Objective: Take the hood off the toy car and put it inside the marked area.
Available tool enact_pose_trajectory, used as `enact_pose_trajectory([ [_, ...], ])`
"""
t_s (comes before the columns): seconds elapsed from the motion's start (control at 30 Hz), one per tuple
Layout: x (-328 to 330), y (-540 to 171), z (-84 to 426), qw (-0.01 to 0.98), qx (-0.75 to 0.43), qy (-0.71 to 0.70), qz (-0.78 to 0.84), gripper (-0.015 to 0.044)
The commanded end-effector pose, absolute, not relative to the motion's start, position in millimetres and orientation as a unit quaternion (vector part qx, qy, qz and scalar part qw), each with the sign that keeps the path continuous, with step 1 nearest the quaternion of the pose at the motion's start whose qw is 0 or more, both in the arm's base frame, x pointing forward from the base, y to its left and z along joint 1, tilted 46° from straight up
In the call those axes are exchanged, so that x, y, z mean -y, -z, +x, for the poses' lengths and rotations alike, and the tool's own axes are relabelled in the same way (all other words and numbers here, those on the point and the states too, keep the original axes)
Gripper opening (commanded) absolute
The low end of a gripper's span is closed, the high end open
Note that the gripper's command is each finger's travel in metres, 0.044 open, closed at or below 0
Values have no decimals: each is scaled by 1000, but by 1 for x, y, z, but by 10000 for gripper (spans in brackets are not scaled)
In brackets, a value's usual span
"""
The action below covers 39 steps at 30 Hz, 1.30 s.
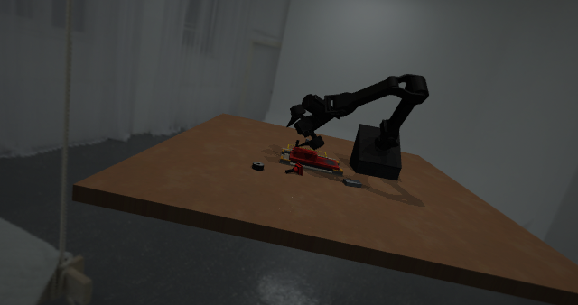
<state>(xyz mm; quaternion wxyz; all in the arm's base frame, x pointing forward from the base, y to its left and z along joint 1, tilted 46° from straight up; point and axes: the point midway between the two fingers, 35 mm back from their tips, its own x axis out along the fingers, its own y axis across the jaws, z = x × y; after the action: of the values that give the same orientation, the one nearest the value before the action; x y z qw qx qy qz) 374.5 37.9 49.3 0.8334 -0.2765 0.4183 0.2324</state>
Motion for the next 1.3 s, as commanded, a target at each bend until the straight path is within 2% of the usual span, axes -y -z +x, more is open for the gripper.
enact_pose_trajectory([
  [0.0,-30,-33,355,803,-523,-268,-95,440],
  [0.33,-20,-56,328,656,-647,-248,299,440],
  [1.27,-27,-51,328,652,-648,-247,306,440],
])
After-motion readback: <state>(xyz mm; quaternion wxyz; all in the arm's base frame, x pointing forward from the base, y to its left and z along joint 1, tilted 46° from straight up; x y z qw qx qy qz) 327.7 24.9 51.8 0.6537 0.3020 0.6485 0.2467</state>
